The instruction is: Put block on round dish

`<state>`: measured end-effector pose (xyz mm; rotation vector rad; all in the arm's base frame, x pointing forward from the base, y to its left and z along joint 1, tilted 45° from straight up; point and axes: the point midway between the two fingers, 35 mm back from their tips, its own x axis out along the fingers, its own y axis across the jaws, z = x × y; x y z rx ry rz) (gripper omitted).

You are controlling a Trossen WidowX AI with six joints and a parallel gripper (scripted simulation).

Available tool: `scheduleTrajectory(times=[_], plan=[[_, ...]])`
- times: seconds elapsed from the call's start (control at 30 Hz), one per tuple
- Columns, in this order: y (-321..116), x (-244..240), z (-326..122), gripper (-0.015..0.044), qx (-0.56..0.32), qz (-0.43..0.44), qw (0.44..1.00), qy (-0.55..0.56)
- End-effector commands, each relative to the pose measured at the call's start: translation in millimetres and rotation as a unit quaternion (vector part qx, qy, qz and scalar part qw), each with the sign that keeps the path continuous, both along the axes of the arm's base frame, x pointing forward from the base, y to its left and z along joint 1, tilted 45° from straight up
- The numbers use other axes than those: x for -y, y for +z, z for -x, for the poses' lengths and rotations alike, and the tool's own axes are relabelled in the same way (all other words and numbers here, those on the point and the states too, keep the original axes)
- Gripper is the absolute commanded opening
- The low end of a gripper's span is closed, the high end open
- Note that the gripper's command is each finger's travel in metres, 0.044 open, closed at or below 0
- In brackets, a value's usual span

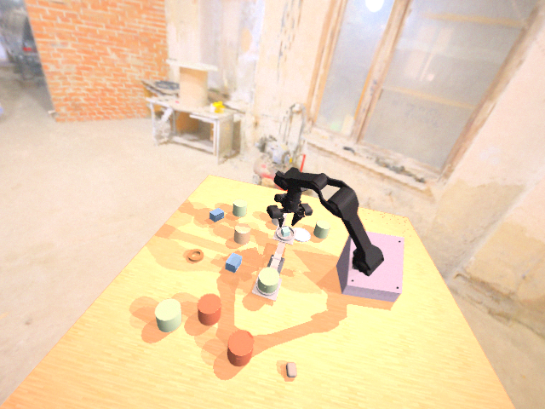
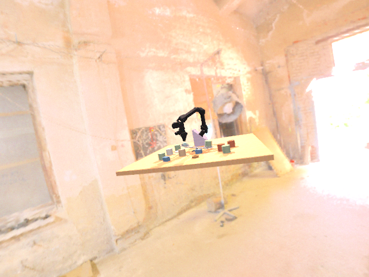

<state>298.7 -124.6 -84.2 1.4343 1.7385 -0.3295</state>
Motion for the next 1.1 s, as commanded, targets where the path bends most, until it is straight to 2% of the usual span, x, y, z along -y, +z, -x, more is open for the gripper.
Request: scheduleTrajectory(times=[0.0,0.63,0.77,1.0,1.07], plan=[[-5,-6,2,0.026,-0.004,-0.004,1.0,-0.001],[-25,-26,2,0.026,-0.003,-0.004,1.0,-0.001],[-25,-26,2,0.0155,-0.003,-0.004,1.0,-0.001],[-25,-26,2,0.0108,-0.003,-0.004,1.0,-0.001],[-24,-25,2,0.0056,-0.003,-0.004,1.0,-0.001]])
